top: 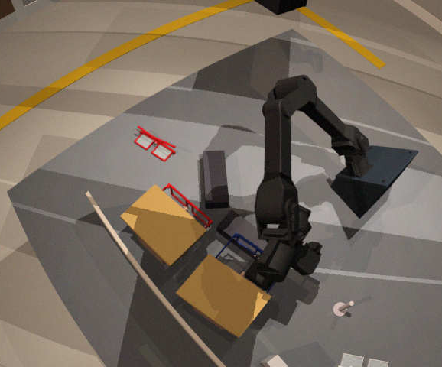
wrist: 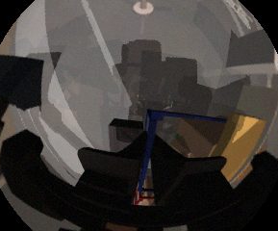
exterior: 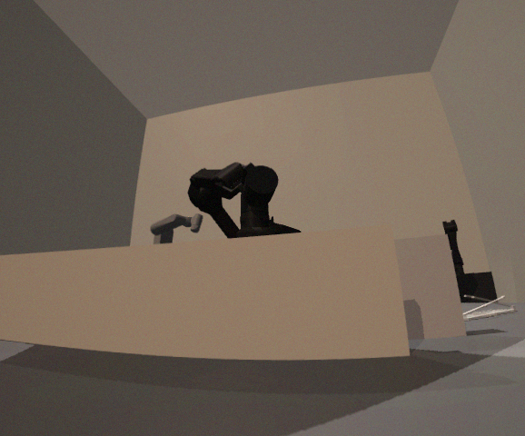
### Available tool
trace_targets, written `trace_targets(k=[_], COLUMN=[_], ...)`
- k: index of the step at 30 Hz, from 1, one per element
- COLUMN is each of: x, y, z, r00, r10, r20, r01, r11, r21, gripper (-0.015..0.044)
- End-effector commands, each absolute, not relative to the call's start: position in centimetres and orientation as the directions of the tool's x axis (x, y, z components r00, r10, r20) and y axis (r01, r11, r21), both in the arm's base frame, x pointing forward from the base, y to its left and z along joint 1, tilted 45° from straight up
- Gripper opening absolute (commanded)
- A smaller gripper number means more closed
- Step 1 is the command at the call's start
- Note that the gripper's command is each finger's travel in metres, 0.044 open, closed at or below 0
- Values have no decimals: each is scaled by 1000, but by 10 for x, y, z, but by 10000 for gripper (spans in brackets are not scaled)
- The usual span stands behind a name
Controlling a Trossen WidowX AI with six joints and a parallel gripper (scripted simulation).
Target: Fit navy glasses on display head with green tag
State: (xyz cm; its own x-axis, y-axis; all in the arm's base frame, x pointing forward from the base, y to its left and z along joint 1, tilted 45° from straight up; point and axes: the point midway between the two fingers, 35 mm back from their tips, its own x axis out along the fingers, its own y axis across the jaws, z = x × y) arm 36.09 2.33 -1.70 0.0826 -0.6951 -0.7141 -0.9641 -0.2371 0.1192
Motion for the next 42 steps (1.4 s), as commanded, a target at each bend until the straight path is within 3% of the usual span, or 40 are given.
trace_targets(k=[1,42], x=[369,409], y=[25,32], z=[-16,-23], r00=[89,91], r10=[-695,-695], r20=[-713,-713], r01=[-963,-964], r11=[-242,-242], r21=[116,113], gripper=[0,0])
